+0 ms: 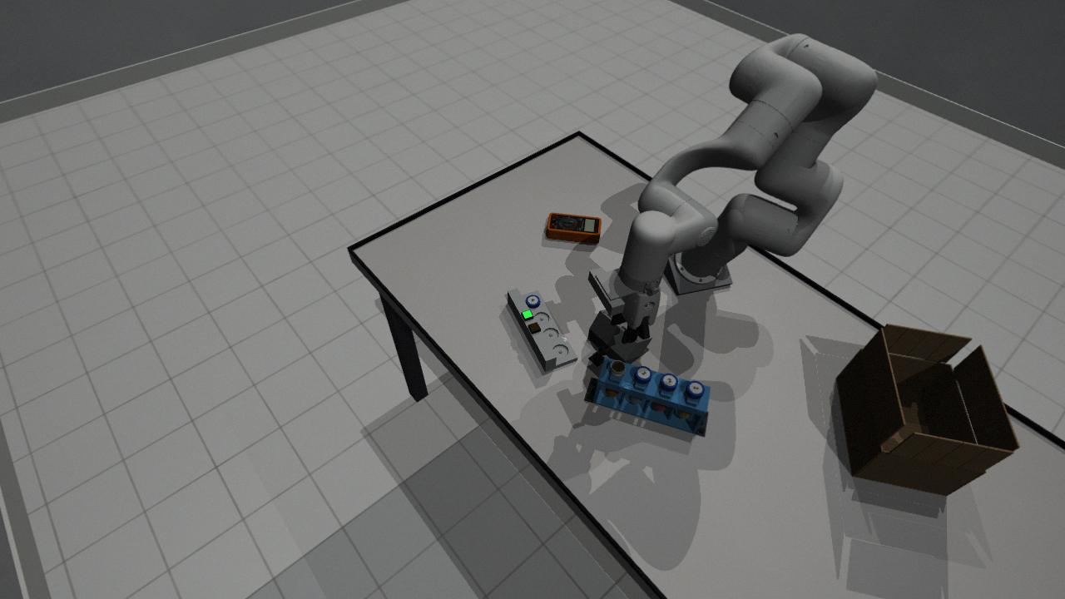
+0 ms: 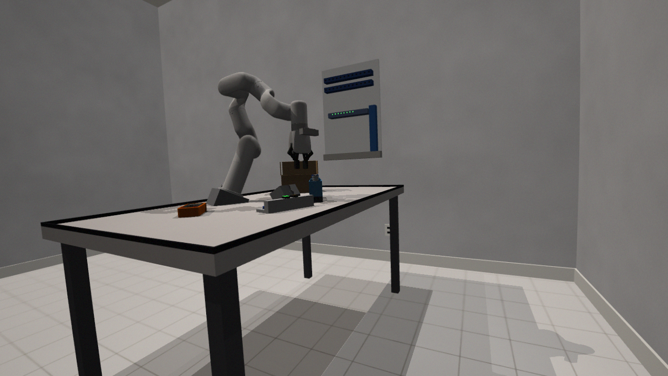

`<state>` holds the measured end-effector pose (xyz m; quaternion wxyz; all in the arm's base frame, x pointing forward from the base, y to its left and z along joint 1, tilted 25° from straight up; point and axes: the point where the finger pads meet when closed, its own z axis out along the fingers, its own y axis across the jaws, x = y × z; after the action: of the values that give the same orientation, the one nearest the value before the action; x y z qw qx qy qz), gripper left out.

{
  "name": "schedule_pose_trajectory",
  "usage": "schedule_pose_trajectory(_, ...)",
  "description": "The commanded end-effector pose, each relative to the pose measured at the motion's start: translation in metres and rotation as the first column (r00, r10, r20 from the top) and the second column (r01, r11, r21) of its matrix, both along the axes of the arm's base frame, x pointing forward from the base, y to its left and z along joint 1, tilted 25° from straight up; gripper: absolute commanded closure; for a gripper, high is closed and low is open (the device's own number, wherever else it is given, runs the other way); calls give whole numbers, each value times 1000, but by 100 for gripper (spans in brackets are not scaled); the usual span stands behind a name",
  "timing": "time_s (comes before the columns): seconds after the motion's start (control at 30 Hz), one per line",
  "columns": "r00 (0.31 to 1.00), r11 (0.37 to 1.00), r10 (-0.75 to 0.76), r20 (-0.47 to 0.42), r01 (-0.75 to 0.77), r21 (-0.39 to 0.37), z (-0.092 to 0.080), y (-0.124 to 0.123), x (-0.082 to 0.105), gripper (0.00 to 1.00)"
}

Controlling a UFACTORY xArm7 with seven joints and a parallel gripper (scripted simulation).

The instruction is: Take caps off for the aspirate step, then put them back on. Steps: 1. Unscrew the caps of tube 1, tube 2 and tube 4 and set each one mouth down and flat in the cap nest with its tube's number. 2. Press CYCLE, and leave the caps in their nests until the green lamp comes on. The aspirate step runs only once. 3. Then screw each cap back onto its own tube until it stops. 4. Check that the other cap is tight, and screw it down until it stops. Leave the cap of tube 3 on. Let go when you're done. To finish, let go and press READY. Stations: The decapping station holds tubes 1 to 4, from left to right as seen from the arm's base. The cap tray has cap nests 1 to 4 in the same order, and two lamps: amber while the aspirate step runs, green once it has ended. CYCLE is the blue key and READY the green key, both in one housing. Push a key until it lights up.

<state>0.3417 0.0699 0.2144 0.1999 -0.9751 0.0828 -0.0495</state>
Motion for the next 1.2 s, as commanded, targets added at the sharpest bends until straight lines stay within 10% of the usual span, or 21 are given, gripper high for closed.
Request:
schedule_pose_trajectory(0.0,998,998,54,11,-54,18,-11,-32,11,54)
schedule_pose_trajectory(1.17,999,998,54,10,-54,16,-95,-237,66,54)
